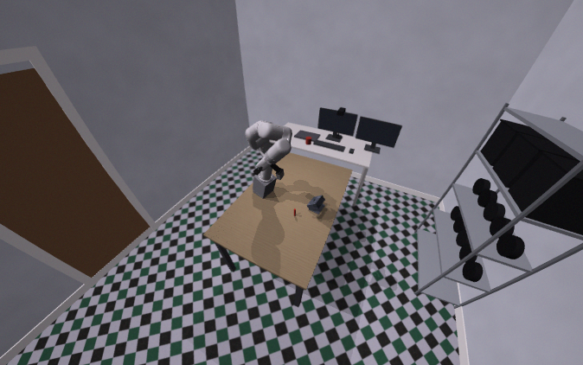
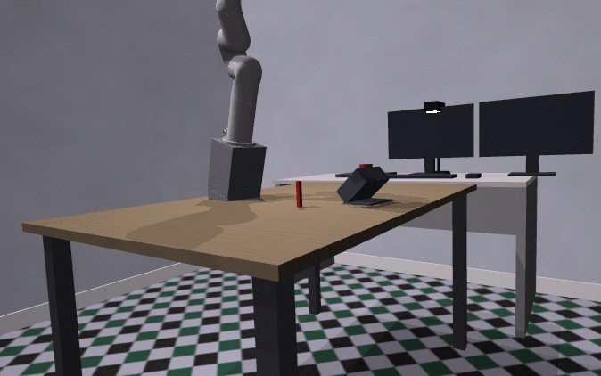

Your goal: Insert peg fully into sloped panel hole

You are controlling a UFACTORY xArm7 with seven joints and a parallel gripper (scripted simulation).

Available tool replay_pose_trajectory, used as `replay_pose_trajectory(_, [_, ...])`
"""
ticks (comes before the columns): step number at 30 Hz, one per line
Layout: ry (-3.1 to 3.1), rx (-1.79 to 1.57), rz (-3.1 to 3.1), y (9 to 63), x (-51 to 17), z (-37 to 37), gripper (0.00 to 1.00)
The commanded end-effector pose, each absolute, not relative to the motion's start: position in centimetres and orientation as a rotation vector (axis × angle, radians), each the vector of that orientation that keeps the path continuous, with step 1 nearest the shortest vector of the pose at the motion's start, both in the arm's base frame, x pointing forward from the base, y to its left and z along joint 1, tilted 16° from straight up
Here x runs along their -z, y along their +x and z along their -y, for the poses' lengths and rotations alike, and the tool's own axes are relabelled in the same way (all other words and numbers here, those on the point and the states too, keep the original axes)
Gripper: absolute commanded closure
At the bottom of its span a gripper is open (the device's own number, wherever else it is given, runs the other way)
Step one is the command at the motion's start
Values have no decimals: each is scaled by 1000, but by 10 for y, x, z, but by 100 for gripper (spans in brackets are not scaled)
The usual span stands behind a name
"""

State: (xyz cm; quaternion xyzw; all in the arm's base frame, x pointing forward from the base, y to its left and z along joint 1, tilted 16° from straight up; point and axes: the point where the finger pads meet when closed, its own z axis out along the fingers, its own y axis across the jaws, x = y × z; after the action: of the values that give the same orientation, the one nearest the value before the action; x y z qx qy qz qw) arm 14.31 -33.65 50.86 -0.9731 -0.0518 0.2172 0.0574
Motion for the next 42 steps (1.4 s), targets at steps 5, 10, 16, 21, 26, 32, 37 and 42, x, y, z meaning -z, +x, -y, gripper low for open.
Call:
replay_pose_trajectory(5, [-2952, -656, 156, 143, -509, 336, 0])
replay_pose_trajectory(10, [-2952, -656, 156, 143, -509, 336, 0])
replay_pose_trajectory(16, [-2952, -656, 156, 143, -509, 336, 0])
replay_pose_trajectory(21, [-2932, -686, 253, 146, -489, 355, 0])
replay_pose_trajectory(26, [-2880, -740, 466, 153, -445, 387, 0])
replay_pose_trajectory(32, [-2791, -792, 748, 164, -390, 418, 0])
replay_pose_trajectory(37, [-2734, -811, 899, 170, -360, 430, 0])
replay_pose_trajectory(42, [-2618, -830, 1162, 183, -311, 443, 0])
